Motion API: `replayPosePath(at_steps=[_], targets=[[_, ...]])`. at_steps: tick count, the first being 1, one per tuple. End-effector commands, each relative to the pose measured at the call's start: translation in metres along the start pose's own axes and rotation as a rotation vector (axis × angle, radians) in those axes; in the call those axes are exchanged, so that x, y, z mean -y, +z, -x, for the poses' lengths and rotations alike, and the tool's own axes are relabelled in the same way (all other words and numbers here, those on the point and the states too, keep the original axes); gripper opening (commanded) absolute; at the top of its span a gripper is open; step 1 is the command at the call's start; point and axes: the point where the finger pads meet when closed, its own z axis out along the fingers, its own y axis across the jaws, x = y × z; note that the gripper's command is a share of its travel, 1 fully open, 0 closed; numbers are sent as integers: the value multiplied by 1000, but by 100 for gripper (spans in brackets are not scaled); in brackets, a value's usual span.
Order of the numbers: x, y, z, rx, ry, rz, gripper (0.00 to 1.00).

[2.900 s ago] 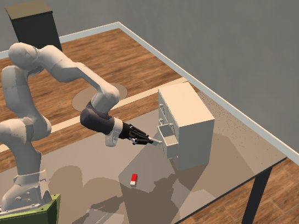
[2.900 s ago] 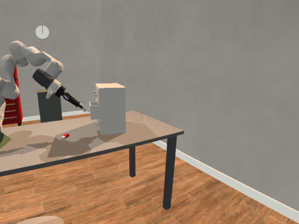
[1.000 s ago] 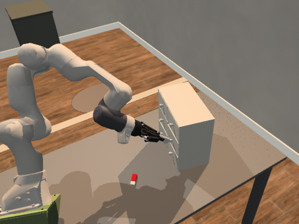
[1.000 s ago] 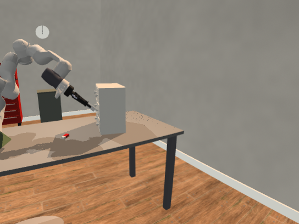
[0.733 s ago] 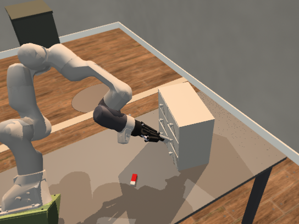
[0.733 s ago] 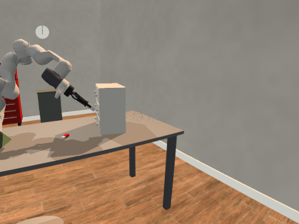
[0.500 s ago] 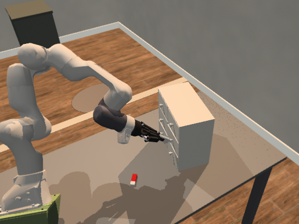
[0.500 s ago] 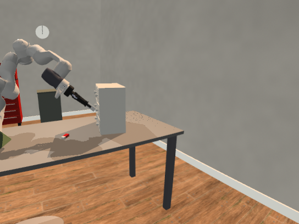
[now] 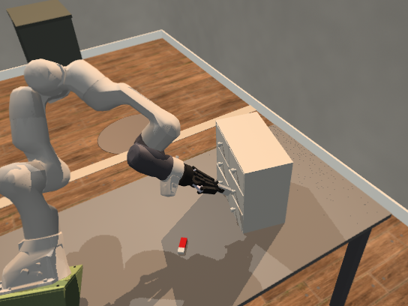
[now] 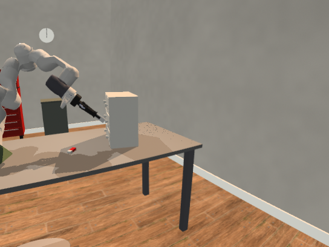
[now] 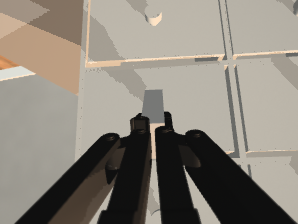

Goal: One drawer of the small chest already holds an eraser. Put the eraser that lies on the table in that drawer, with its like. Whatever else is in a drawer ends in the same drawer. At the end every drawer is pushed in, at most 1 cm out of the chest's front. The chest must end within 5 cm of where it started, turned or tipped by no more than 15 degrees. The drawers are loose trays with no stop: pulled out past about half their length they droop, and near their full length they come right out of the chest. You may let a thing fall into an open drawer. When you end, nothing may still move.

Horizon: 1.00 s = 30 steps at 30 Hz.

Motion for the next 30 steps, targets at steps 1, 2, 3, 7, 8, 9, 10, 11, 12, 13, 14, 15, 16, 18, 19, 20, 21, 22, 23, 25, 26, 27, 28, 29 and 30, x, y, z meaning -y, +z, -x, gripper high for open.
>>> replayPosePath(at_steps=[1,2,3,7,8,9,10,11,12,13,14,15,16,18,19,20,21,22,23,25,26,27,28,29,30], targets=[[0,1,0,-2,-6,0,0],[0,1,0,-2,-6,0,0],[0,1,0,-2,-6,0,0],[0,1,0,-2,-6,0,0],[0,1,0,-2,-6,0,0],[0,1,0,-2,-6,0,0],[0,1,0,-2,-6,0,0],[0,1,0,-2,-6,0,0],[0,1,0,-2,-6,0,0],[0,1,0,-2,-6,0,0],[0,1,0,-2,-6,0,0],[0,1,0,-2,-6,0,0],[0,1,0,-2,-6,0,0],[0,1,0,-2,-6,0,0],[0,1,0,-2,-6,0,0],[0,1,0,-2,-6,0,0],[0,1,0,-2,-6,0,0],[0,1,0,-2,-6,0,0],[0,0,-1,-2,-6,0,0],[0,-4,-4,-2,-6,0,0],[0,-7,-7,-2,-6,0,0],[0,-10,-10,-2,-6,0,0],[0,-14,-13,-2,-6,0,0],[0,-14,-13,-2,-6,0,0],[0,-14,-13,-2,-6,0,0]])
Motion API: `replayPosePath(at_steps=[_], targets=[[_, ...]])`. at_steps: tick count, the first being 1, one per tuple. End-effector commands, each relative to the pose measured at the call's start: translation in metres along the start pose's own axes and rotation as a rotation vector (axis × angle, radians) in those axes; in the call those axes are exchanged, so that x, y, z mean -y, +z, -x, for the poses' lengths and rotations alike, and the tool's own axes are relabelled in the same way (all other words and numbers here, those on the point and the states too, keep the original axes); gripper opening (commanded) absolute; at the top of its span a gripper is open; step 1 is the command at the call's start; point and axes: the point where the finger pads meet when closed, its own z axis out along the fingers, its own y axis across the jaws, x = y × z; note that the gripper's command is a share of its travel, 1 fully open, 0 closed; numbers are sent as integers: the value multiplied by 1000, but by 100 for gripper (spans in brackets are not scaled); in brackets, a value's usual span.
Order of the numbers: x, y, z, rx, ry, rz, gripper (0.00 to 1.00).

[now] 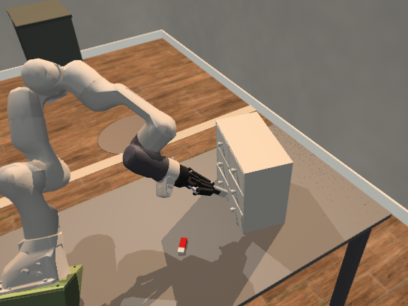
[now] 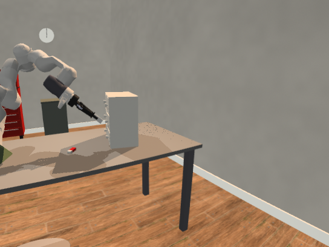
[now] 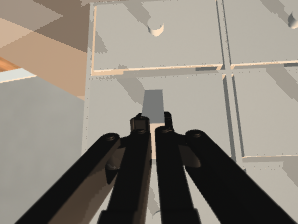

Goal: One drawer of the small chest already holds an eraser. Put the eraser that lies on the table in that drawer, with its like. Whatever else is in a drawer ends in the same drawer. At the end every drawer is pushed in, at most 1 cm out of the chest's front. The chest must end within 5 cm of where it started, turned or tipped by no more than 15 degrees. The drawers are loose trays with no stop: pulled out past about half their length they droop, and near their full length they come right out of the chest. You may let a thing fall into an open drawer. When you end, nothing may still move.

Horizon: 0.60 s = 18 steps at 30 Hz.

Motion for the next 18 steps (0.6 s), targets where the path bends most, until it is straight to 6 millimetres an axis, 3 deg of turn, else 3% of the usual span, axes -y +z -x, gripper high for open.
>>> replayPosePath(at_steps=[1,7,18], targets=[[-1,-8,-4,5,-2,6,0],[-1,-26,-19,5,-2,6,0],[-1,-38,-24,5,-2,6,0]])
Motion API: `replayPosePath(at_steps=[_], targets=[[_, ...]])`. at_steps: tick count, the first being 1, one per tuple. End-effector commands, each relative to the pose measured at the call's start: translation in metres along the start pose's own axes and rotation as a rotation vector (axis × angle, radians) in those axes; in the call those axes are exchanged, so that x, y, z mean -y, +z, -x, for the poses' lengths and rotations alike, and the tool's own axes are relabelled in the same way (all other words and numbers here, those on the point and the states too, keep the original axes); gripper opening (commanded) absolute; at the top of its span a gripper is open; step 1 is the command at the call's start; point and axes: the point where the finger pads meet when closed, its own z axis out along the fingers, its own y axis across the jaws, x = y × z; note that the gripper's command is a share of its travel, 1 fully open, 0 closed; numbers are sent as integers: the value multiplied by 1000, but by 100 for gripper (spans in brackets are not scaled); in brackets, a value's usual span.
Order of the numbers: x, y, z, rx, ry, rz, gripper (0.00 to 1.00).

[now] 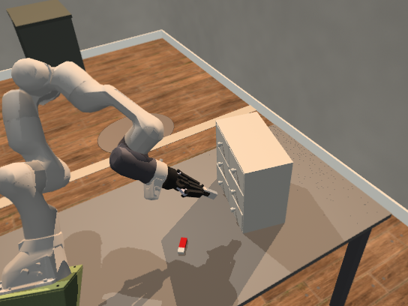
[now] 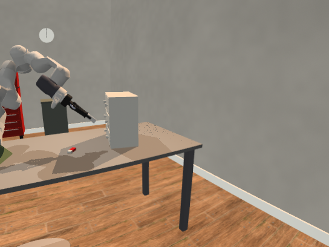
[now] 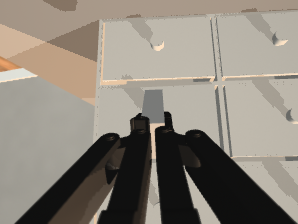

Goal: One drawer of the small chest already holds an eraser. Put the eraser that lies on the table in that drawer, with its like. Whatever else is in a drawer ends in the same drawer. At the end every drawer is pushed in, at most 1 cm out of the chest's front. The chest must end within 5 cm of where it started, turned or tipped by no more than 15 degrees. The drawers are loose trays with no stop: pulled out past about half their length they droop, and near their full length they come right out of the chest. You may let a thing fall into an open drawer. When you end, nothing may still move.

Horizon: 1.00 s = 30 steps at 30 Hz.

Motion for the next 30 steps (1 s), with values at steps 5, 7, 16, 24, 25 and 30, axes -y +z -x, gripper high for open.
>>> replayPosePath(at_steps=[5,7,16,24,25,30], targets=[[-1,-30,-9,2,7,7,0],[-1,-38,-12,2,7,7,0],[-1,-45,-14,2,7,7,0],[-1,-50,-14,-31,7,8,0],[-1,-52,-13,-40,7,8,0],[-1,-63,-13,-108,7,8,0]])
